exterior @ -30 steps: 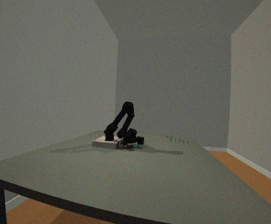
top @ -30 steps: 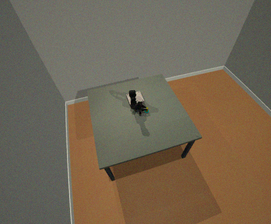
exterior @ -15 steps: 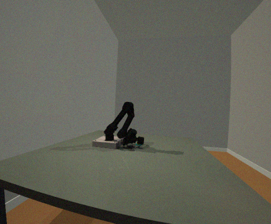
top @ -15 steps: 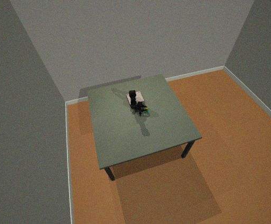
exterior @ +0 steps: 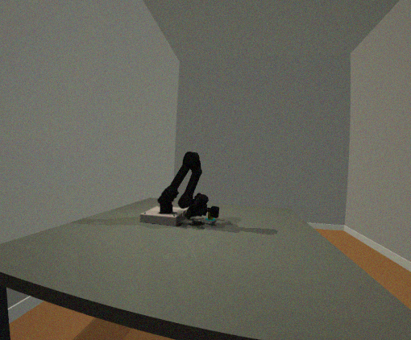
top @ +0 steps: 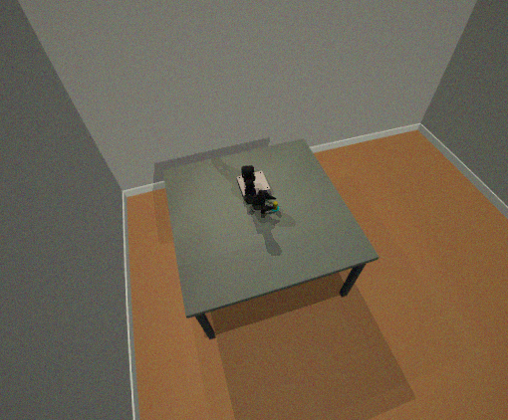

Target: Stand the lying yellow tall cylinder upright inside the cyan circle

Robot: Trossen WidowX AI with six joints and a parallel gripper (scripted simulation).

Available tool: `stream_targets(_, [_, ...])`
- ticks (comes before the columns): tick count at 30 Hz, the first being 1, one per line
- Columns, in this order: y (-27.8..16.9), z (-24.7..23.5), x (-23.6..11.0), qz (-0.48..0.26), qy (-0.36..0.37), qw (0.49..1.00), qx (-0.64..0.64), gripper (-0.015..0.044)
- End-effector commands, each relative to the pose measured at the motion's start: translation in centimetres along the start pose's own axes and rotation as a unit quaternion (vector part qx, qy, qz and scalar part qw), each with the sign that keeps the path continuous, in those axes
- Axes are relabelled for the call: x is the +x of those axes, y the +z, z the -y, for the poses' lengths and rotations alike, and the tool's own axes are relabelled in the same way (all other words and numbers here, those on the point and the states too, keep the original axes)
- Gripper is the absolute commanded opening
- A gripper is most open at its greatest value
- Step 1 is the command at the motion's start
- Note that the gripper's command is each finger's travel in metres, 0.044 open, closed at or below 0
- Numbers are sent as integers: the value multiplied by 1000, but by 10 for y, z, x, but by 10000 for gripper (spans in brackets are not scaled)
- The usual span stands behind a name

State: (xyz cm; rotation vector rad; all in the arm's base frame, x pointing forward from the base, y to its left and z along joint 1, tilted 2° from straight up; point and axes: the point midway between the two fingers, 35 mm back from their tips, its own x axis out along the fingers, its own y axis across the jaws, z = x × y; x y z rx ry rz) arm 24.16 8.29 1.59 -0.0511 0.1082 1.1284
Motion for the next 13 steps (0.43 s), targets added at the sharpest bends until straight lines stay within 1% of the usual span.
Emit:
stream_targets(1, [11, 4, -1, 0, -1, 1000, -3, 400])
stream_targets(13, [46, 6, -4, 1, 0, 1000, -5, 400])
